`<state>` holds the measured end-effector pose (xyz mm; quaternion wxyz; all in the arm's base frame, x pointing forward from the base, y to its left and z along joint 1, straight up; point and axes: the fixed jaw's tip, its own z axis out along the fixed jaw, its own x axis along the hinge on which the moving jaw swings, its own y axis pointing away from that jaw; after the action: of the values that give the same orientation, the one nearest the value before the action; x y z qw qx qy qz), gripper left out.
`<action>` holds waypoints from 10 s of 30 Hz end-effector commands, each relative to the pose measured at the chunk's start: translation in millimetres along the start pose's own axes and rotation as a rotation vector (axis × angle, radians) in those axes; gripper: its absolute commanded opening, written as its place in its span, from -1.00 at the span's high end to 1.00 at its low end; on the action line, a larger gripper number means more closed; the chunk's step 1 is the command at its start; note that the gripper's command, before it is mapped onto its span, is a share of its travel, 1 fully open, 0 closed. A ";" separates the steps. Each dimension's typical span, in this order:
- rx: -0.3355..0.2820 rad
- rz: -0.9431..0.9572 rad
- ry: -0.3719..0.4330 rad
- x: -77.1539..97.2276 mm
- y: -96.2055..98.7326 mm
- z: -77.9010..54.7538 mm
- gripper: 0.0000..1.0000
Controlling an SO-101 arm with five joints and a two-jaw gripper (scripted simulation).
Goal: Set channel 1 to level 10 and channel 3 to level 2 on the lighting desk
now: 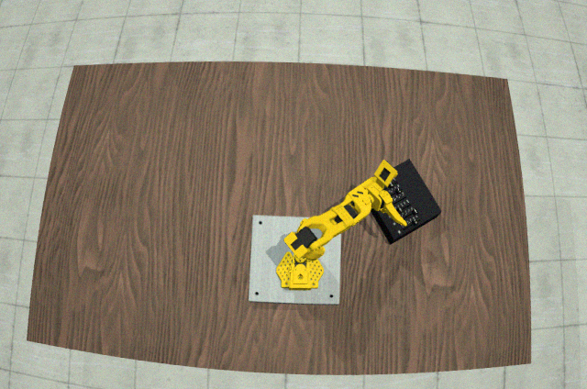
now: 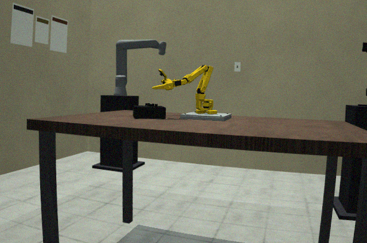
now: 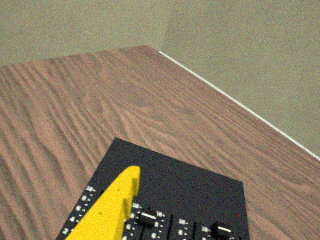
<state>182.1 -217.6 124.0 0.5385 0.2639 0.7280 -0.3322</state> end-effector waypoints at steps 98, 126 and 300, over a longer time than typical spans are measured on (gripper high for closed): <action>-0.001 0.014 0.029 -2.3 -1.8 3.3 1.00; 0.003 0.167 0.399 -21.3 -22.7 11.2 1.00; 0.049 0.353 0.876 42.7 -20.6 -27.1 1.00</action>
<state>139.0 -209.9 92.3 0.2185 0.5082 0.8258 -0.1101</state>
